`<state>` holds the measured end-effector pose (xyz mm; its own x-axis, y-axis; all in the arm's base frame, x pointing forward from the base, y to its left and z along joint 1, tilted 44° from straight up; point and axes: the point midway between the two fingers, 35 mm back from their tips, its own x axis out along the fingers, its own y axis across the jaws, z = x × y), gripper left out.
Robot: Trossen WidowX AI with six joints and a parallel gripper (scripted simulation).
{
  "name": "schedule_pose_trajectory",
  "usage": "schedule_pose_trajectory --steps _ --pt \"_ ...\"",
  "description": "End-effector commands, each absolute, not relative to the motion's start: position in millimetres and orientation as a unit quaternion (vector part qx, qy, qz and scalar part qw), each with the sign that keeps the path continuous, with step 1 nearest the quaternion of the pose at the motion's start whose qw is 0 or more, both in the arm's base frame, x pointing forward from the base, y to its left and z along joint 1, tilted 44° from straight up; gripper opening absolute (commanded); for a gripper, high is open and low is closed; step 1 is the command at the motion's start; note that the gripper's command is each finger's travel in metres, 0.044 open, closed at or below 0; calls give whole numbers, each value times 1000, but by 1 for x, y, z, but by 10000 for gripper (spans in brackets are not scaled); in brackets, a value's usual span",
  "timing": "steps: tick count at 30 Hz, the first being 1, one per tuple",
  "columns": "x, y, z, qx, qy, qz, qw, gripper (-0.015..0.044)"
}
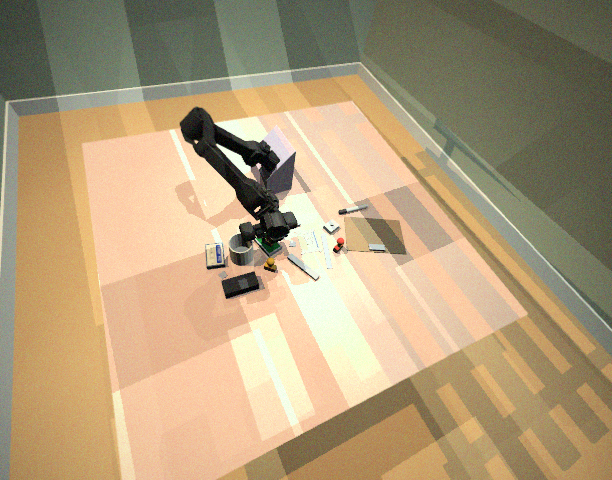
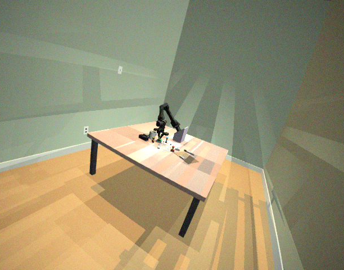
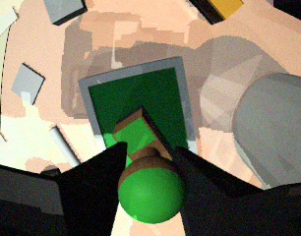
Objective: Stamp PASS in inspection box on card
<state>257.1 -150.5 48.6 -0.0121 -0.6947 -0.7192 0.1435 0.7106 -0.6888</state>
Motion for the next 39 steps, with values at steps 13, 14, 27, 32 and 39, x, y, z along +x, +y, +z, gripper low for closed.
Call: schedule_pose_trajectory --steps 13,14,27,32,39 --pt "257 -145 53 -215 640 -312 669 0" --pt "257 -145 53 -215 640 -312 669 0" --pt "258 -138 60 -214 640 -312 669 0" --pt "258 -132 66 -214 640 -312 669 0" --pt "259 -124 74 -214 640 -311 669 0"
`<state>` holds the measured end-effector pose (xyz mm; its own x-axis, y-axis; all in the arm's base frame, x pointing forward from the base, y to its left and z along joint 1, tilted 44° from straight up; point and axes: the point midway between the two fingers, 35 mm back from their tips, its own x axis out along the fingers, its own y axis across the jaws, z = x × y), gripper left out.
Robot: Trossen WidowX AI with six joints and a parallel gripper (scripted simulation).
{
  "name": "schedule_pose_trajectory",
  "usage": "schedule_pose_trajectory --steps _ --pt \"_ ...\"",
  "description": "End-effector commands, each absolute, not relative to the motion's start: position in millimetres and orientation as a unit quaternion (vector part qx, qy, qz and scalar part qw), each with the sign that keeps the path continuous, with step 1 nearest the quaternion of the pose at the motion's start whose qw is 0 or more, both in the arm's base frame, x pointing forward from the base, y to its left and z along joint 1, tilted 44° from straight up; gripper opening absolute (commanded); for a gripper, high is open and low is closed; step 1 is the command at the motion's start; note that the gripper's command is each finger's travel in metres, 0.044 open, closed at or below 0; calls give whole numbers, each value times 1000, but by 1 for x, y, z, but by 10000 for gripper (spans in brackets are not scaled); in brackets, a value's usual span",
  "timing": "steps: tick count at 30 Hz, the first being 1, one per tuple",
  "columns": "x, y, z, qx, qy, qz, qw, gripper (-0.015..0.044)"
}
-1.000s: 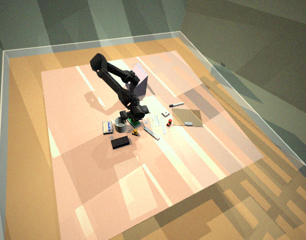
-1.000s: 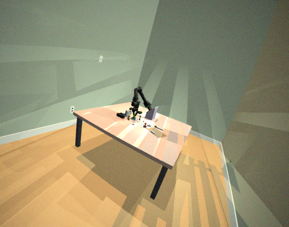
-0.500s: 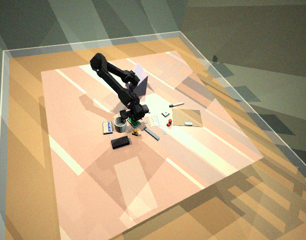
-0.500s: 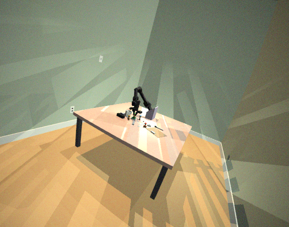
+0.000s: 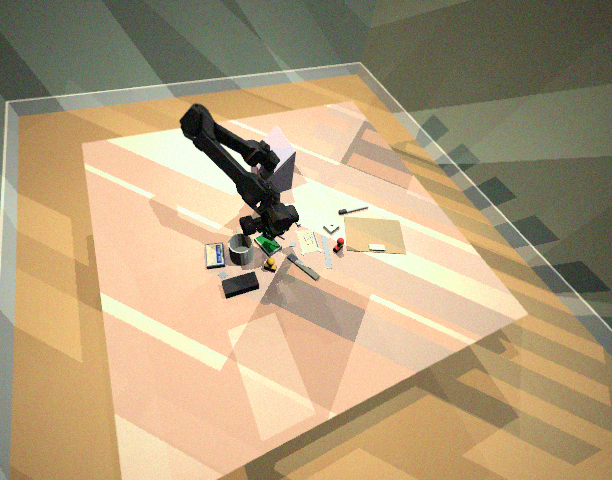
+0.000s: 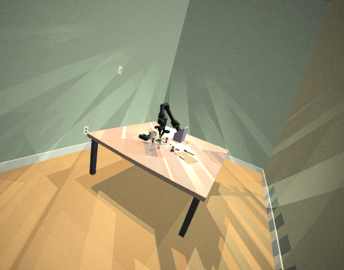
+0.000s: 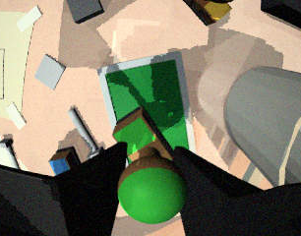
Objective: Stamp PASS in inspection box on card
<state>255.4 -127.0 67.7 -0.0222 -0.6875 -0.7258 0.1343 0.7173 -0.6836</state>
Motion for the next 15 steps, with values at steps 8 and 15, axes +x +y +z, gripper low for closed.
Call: schedule_pose_trajectory --steps 8,15 --pt "258 -116 83 -214 640 -312 669 0" --pt "258 -110 88 -213 639 -313 669 0"
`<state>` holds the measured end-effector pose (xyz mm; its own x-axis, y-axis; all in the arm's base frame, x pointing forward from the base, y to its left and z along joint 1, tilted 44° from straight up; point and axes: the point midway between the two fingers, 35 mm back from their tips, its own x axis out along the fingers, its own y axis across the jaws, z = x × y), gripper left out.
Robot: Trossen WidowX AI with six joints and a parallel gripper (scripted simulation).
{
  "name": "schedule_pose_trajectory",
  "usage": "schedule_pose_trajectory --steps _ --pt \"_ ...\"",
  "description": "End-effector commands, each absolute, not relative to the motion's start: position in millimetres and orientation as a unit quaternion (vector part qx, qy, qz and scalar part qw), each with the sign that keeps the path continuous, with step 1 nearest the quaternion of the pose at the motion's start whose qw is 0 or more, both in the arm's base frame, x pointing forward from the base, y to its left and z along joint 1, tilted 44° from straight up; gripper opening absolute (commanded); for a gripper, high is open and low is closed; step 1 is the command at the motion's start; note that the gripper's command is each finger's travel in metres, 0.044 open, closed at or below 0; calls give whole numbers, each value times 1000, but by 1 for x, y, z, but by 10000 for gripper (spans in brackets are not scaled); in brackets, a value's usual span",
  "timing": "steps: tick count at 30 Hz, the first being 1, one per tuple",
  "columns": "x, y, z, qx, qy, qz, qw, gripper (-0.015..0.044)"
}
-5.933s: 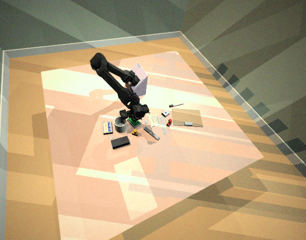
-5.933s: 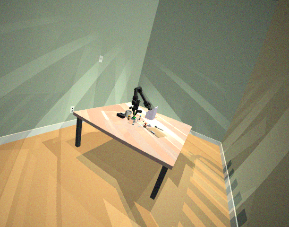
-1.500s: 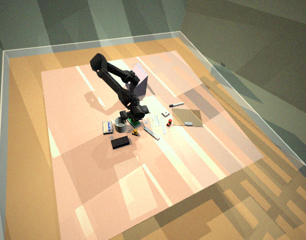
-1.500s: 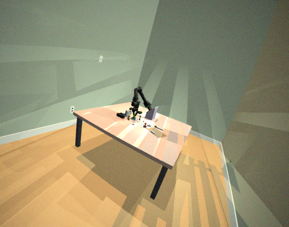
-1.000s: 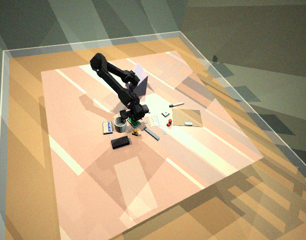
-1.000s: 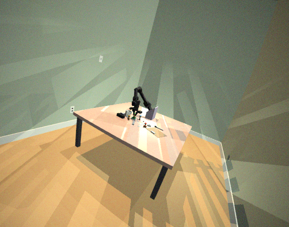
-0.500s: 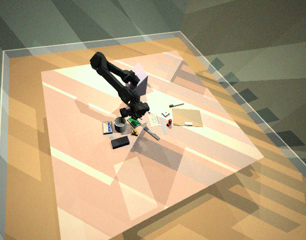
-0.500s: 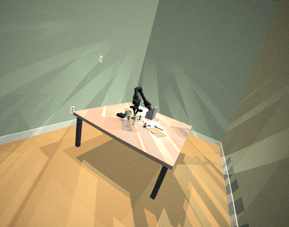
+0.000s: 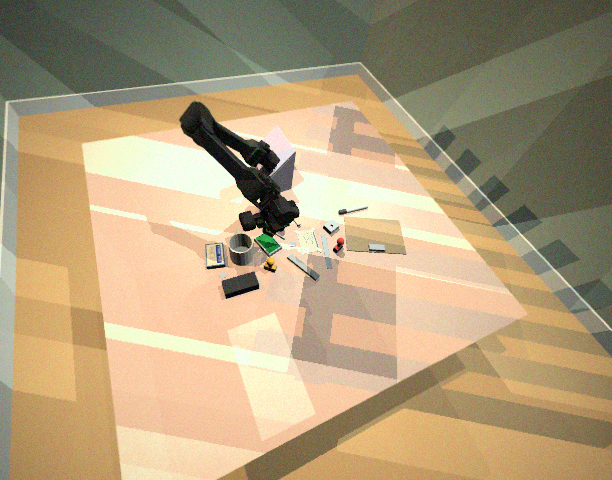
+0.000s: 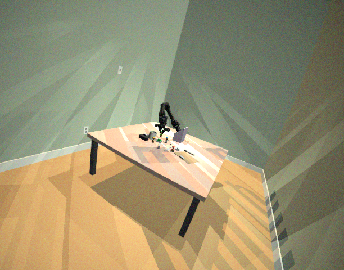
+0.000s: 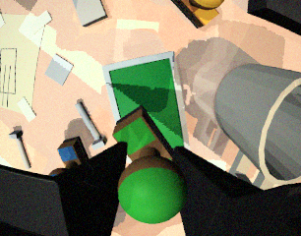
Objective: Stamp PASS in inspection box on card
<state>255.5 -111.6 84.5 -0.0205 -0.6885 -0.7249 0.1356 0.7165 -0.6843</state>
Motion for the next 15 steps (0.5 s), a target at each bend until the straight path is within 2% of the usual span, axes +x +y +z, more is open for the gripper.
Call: schedule_pose_trajectory --steps 1,15 --pt "260 -109 87 -209 638 -316 671 0" --pt "286 -69 50 -106 588 -400 695 0"
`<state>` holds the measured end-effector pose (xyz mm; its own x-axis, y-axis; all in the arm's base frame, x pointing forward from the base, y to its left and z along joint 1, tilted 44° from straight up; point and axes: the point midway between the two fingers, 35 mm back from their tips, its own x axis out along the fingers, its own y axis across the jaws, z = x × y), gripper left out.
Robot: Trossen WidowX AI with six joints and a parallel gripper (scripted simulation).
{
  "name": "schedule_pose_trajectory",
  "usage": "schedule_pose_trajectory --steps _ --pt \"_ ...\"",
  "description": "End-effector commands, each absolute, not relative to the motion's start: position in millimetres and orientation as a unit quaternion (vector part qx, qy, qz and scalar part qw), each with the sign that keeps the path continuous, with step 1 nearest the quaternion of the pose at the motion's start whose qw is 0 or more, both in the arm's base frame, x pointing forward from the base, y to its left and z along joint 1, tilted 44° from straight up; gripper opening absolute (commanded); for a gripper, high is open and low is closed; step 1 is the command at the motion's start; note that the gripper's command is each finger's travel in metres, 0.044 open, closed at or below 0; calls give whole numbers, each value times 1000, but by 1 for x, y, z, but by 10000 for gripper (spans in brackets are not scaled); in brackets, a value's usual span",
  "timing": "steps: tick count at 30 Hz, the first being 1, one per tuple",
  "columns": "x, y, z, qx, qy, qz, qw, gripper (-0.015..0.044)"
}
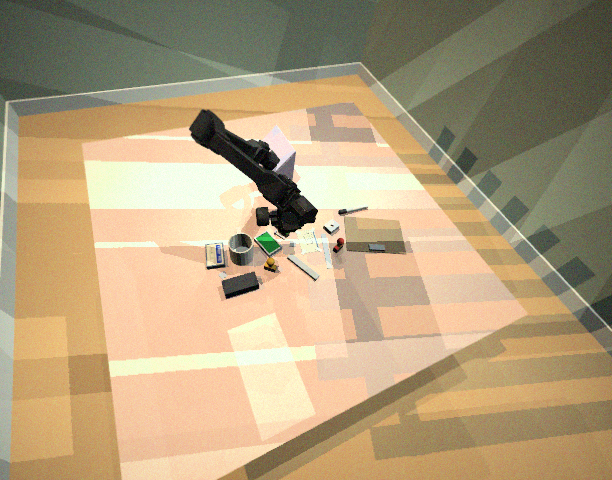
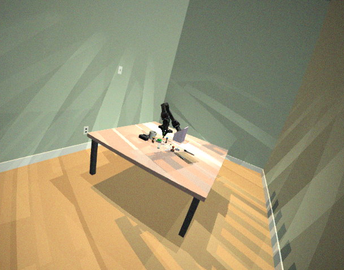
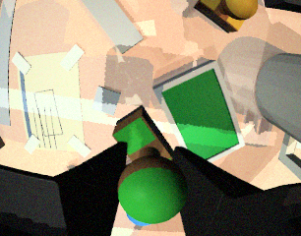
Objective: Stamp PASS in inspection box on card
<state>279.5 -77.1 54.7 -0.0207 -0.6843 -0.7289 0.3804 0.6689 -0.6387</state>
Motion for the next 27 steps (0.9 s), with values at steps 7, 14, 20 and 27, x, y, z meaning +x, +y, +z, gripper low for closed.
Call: schedule_pose_trajectory --steps 7,14,20,27 --pt "295 -47 29 -55 558 -442 700 0" --pt "301 -24 7 -5 523 -484 702 0" --pt "303 -7 -10 32 493 -514 701 0" --pt "303 -8 -12 33 492 -515 701 0"
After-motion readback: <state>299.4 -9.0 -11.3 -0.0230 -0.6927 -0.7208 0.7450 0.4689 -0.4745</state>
